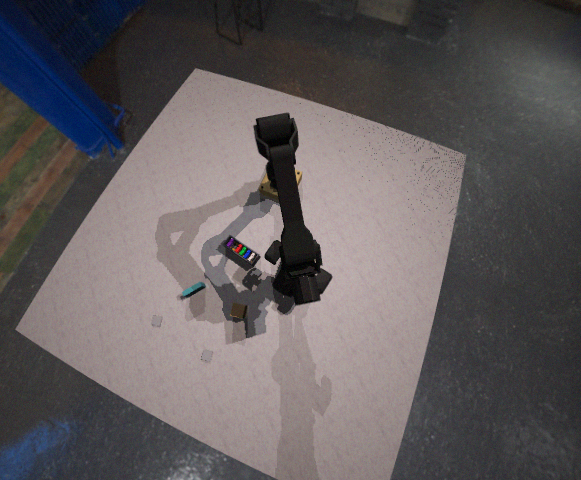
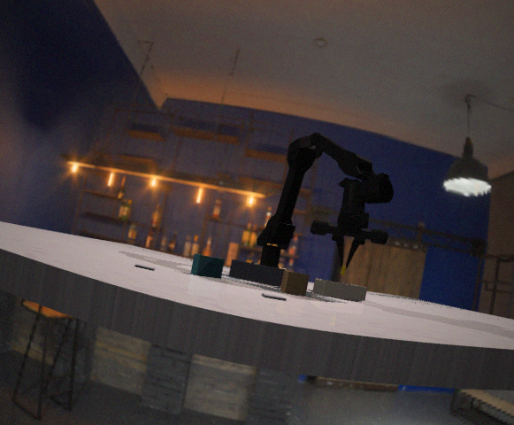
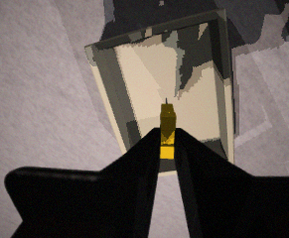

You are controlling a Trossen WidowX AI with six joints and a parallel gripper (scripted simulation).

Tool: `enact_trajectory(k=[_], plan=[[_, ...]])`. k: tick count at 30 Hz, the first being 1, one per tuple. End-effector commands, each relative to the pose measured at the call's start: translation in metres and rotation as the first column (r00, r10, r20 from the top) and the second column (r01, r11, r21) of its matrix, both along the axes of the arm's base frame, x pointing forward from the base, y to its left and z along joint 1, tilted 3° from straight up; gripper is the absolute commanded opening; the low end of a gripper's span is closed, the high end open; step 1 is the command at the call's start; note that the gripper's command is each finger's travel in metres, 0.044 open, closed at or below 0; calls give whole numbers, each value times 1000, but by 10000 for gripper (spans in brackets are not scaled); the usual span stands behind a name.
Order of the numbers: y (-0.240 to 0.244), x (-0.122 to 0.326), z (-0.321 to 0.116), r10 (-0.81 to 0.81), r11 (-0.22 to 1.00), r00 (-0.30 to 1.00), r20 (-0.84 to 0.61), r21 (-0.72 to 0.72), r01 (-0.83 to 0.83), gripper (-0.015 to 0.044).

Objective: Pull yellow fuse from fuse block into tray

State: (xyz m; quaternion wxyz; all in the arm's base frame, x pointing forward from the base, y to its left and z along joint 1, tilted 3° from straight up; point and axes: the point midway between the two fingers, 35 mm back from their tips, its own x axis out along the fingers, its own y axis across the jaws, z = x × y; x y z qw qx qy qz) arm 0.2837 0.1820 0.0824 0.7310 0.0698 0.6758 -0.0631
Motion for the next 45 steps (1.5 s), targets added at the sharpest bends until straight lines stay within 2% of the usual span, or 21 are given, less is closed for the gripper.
enact_trajectory(k=[1,6,19,23,45], plan=[[-2,-1,-8,-2,1000,1000,-3,-8,2,0],[-2,-1,-12,-2,1000,1000,-3,-8,2,0],[0,0,-6,-1,1000,1000,-2,-2,1,330],[-2,-3,28,-2,1000,1000,-3,-8,2,330],[-1,-4,27,1,1000,1000,-5,-3,-1,330]])
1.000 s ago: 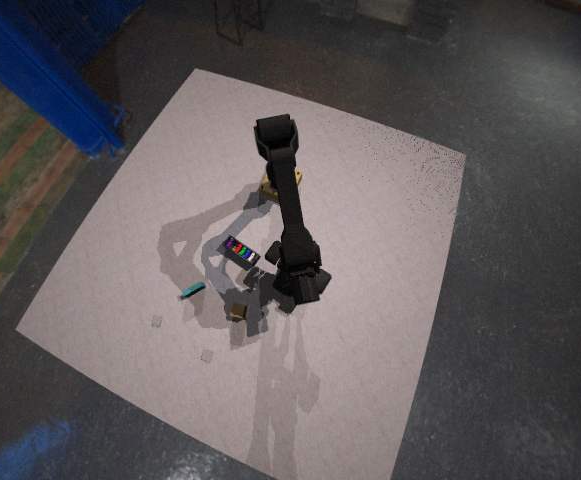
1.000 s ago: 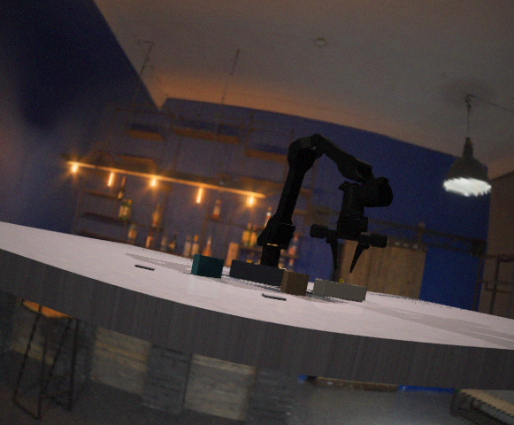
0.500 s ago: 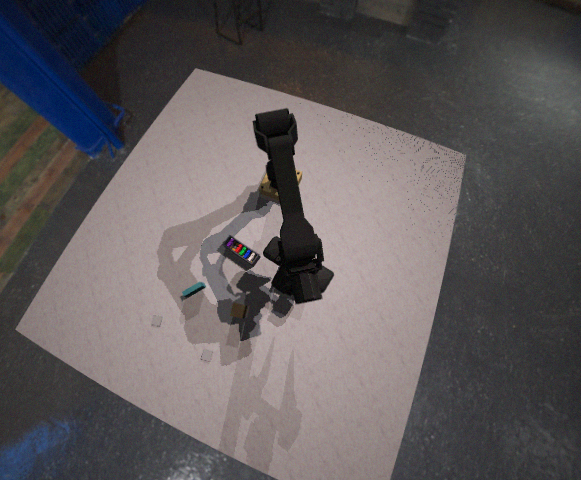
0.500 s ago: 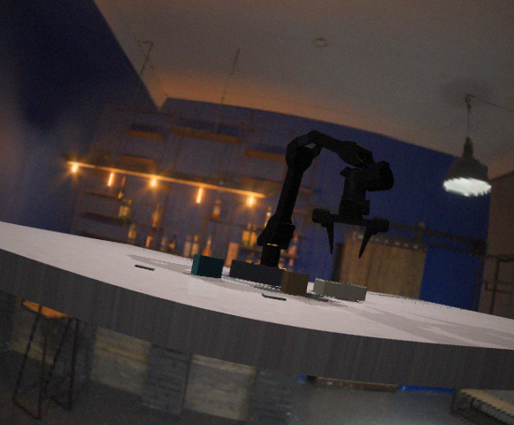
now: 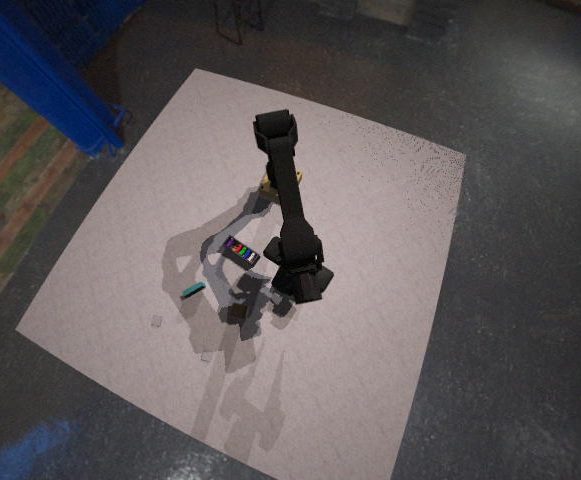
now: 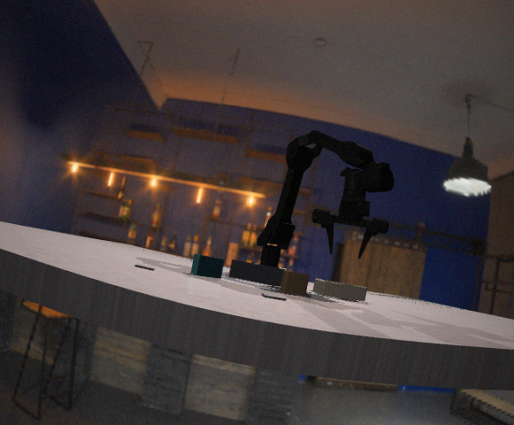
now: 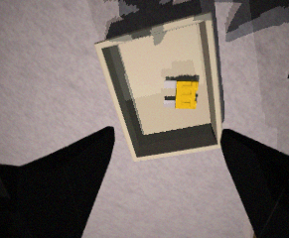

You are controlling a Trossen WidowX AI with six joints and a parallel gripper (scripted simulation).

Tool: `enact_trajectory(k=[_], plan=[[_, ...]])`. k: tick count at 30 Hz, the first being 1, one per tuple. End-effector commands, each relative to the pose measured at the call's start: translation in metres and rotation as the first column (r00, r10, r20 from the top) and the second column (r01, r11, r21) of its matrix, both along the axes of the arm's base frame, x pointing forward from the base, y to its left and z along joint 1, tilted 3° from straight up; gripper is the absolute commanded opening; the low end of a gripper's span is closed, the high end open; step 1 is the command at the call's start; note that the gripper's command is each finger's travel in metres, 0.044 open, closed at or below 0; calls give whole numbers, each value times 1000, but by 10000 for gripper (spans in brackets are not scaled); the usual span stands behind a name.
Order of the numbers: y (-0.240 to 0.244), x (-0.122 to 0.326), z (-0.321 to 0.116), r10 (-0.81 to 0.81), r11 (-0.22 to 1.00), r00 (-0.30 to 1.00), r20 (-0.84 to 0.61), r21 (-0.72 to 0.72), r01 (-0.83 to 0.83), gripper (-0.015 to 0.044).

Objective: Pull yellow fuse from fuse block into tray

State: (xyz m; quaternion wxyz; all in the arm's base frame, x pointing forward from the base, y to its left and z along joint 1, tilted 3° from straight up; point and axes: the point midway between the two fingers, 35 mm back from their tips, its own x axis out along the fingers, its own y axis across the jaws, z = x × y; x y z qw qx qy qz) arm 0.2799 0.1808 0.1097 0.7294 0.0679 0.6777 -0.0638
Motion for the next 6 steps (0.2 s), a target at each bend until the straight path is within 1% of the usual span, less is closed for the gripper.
enact_trajectory(k=[1,6], plan=[[0,0,0,0,1000,1000,0,0,0,330],[0,0,0,0,1000,1000,0,0,0,330]])
